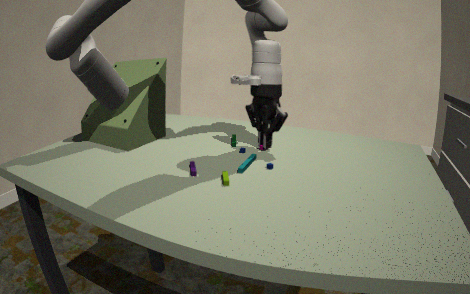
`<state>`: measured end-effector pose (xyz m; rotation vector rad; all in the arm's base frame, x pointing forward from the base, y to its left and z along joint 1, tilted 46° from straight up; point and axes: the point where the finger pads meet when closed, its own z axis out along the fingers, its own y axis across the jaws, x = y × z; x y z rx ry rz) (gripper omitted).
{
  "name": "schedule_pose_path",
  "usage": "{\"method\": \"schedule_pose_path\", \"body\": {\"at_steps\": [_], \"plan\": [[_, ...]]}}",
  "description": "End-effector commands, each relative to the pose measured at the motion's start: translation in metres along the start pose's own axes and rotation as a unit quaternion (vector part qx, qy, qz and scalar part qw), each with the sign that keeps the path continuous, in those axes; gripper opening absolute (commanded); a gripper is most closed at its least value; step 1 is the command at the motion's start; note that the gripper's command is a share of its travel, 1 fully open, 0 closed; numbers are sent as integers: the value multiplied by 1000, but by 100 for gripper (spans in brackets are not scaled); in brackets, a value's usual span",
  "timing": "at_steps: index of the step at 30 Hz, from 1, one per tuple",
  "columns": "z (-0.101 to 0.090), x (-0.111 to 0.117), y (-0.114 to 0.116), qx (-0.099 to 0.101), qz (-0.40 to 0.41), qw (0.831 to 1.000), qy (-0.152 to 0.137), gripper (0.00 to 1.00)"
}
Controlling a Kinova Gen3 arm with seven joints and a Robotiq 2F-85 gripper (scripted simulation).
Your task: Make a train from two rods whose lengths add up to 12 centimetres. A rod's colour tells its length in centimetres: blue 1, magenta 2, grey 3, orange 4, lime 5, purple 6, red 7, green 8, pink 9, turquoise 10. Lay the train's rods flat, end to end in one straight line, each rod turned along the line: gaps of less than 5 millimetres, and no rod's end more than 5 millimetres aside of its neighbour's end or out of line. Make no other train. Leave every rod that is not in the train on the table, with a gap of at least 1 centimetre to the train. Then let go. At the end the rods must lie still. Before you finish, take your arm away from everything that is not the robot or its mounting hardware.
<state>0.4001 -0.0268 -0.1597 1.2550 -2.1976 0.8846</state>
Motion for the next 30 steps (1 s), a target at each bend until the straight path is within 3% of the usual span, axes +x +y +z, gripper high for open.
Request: {"method": "schedule_pose_path", "body": {"at_steps": [1, 7, 11, 18, 30], "plan": [[2, 0, 0, 0, -2, 1000, -1, 5], [2, 0, 0, 0, -2, 1000, -1, 12], [2, 0, 0, 0, -2, 1000, -1, 12], [2, 0, 0, 0, -2, 1000, -1, 24], [2, 0, 0, 0, -2, 1000, -1, 24]]}}
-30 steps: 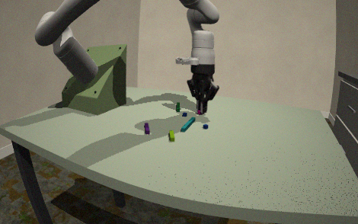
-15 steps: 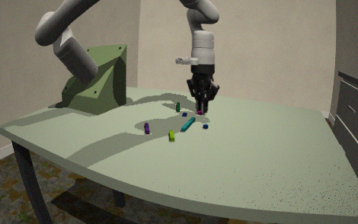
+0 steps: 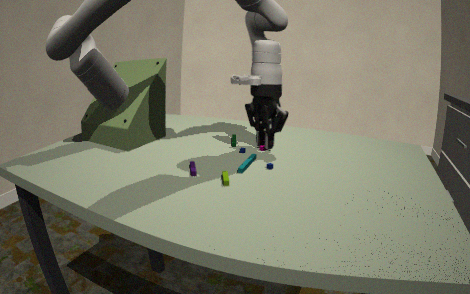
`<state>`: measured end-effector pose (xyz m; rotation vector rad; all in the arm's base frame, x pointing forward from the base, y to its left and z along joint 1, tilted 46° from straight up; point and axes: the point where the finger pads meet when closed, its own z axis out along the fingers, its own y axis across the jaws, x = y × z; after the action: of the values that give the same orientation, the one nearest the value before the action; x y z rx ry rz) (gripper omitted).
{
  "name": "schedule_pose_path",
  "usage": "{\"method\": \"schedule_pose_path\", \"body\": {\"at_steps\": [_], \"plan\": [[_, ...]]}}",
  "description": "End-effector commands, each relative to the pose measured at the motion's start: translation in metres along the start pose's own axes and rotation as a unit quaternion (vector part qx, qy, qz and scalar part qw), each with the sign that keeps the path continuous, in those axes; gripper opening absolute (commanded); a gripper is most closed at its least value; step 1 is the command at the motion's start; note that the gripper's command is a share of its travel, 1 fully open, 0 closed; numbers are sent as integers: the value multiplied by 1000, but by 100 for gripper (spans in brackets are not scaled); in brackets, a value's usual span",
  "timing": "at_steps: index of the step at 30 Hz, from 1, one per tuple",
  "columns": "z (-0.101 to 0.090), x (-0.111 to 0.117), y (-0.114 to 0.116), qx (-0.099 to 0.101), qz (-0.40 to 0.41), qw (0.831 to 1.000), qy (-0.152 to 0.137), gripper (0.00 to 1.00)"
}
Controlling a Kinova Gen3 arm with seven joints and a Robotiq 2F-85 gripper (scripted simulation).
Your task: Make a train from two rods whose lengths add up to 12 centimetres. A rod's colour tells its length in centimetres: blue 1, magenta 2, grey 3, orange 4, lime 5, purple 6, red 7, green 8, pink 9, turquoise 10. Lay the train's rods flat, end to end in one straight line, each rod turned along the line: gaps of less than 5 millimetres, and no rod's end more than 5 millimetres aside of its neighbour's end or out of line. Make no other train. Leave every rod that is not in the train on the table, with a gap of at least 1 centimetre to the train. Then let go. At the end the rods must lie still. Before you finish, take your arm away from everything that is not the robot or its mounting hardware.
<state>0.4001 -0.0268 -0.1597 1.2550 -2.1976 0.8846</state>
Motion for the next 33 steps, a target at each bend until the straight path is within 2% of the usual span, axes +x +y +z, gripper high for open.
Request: {"method": "schedule_pose_path", "body": {"at_steps": [1, 6, 12, 14, 22, 26, 32, 33], "plan": [[1, 0, -1, 1, -2, 1000, -1, 24], [-12, -1, -3, 2, 0, 1000, -3, 24], [-42, -1, -3, 1, -4, 1000, -4, 24], [-42, -1, -3, 1, -4, 1000, -4, 24], [-81, -2, -2, 1, -5, 1000, -4, 24], [-89, -1, -4, 2, -3, 1000, -4, 24], [-90, 0, -3, 1, -3, 1000, -3, 24], [-90, 0, -2, 1, -3, 1000, -3, 100]]}}
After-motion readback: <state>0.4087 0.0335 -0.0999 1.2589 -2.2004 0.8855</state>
